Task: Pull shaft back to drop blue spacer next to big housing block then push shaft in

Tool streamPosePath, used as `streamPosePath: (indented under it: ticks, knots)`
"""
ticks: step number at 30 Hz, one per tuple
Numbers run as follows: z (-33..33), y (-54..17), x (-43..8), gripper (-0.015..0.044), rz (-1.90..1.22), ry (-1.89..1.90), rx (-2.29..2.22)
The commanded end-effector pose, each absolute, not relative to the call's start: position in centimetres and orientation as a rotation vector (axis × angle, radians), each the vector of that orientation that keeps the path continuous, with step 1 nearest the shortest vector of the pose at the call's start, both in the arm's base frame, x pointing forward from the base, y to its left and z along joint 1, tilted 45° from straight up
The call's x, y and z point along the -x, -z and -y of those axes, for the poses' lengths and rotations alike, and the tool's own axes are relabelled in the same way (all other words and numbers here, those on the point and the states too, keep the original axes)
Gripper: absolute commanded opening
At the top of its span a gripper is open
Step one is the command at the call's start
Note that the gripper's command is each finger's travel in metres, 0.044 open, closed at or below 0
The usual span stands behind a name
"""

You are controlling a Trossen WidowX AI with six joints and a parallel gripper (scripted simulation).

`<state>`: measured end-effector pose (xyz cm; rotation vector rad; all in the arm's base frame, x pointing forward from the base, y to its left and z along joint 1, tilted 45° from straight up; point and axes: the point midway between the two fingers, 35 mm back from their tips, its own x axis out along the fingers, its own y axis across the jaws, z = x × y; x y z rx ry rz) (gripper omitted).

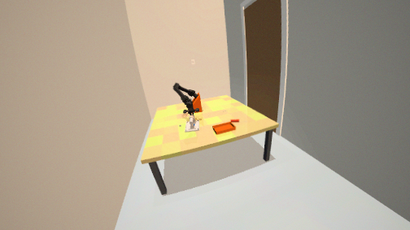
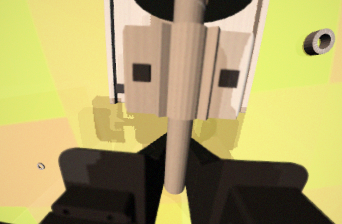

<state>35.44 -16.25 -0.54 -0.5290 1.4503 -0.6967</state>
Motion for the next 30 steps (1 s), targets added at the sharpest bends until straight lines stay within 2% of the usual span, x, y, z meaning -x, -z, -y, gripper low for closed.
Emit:
streamPosePath:
  ticks: [1,30]
  knots:
    - [16.26,0.46,-35.71,0.0000,-1.444,0.694,0.530]
    - [16.29,0.43,-36.05,0.0000,-1.444,0.694,0.529]
